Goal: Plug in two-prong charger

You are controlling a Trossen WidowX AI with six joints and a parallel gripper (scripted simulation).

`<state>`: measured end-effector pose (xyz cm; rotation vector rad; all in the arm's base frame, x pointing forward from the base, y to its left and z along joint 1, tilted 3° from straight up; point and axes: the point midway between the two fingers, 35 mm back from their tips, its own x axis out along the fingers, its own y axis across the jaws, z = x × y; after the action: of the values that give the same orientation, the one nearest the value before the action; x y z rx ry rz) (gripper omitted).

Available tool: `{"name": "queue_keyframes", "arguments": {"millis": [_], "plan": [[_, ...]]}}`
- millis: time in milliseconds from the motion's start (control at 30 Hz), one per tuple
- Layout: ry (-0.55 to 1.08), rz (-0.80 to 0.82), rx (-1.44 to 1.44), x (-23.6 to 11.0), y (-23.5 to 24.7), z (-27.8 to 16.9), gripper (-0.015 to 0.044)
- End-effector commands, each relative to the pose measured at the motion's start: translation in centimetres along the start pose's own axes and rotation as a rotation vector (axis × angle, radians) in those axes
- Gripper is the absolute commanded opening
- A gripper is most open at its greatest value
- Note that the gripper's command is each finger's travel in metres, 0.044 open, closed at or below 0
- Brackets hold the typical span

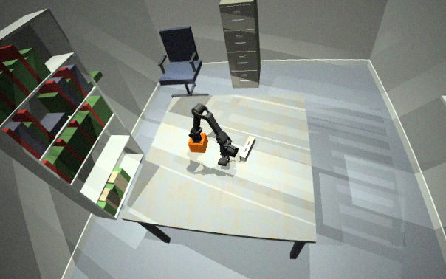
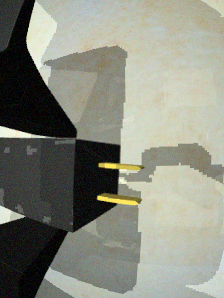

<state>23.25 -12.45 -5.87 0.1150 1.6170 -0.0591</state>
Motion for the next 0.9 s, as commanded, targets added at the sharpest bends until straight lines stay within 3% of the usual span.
{"name": "queue_keyframes", "arguments": {"millis": [0, 167, 300, 867], "plan": [[-0.001, 0.0, 0.0, 0.0, 0.0, 0.0, 0.0138], [-0.001, 0.0, 0.0, 0.0, 0.0, 0.0, 0.0105], [0.0, 0.001, 0.0, -0.7, 0.0, 0.0, 0.0], [0.001, 0.007, 0.004, -5.5, 0.2, -1.1, 0.0]]}}
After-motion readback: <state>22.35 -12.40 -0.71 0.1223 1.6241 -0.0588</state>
